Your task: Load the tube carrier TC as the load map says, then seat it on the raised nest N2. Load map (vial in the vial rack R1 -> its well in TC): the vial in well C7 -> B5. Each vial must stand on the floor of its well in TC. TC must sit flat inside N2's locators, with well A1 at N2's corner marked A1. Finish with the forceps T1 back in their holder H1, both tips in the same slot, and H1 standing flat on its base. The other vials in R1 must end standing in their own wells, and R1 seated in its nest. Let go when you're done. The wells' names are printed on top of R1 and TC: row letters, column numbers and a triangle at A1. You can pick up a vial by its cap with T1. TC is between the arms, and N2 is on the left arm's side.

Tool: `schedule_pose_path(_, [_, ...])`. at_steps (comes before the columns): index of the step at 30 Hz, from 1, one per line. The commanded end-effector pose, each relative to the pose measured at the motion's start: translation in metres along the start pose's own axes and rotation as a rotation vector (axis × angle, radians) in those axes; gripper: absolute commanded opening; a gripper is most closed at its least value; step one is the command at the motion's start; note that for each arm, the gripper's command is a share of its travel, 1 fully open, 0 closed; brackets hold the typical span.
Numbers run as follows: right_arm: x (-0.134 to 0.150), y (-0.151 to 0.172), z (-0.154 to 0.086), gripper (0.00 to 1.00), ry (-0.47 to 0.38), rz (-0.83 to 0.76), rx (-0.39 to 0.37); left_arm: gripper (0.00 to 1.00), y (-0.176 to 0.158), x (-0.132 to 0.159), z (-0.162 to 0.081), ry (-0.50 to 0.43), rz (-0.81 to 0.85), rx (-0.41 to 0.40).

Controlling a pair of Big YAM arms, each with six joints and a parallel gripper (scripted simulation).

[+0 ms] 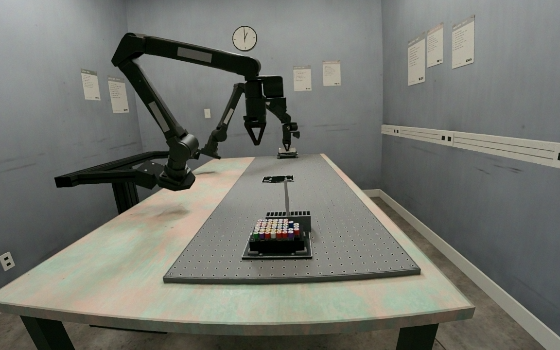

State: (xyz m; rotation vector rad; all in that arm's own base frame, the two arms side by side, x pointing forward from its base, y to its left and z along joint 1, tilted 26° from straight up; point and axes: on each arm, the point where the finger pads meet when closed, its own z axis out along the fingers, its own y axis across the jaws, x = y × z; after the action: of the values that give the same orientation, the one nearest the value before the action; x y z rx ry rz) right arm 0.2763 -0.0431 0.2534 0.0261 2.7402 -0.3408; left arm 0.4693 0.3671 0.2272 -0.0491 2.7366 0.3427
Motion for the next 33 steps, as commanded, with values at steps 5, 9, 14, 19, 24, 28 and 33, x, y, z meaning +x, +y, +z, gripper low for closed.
schedule_pose_path(5, [-0.01,-0.004,-0.012,0.24,-0.032,0.022,0.006,0.0,-0.001,-0.007,-0.002,-0.016,-0.006,-0.011])
schedule_pose_path(9, [-0.01,-0.004,-0.012,0.24,-0.032,0.022,0.006,0.0,0.001,-0.01,-0.004,-0.019,-0.006,-0.014])
schedule_pose_path(14, [-0.01,-0.004,-0.012,0.24,-0.032,0.022,0.006,0.0,0.0,-0.009,0.0,-0.017,-0.006,-0.012])
schedule_pose_path(19, [-0.01,-0.004,-0.012,0.24,-0.032,0.022,0.006,0.0,-0.001,-0.006,0.006,-0.009,-0.007,-0.007])
schedule_pose_path(24, [-0.01,-0.004,-0.012,0.24,-0.032,0.022,0.006,0.0,0.0,-0.008,0.001,-0.017,0.0,-0.012])
schedule_pose_path(28, [-0.01,-0.004,-0.012,0.24,-0.032,0.022,0.006,0.0,-0.001,-0.007,0.004,-0.014,0.0,-0.011])
schedule_pose_path(33, [-0.01,-0.004,-0.012,0.24,-0.032,0.022,0.006,0.0,-0.001,-0.007,0.006,-0.013,0.001,-0.01])
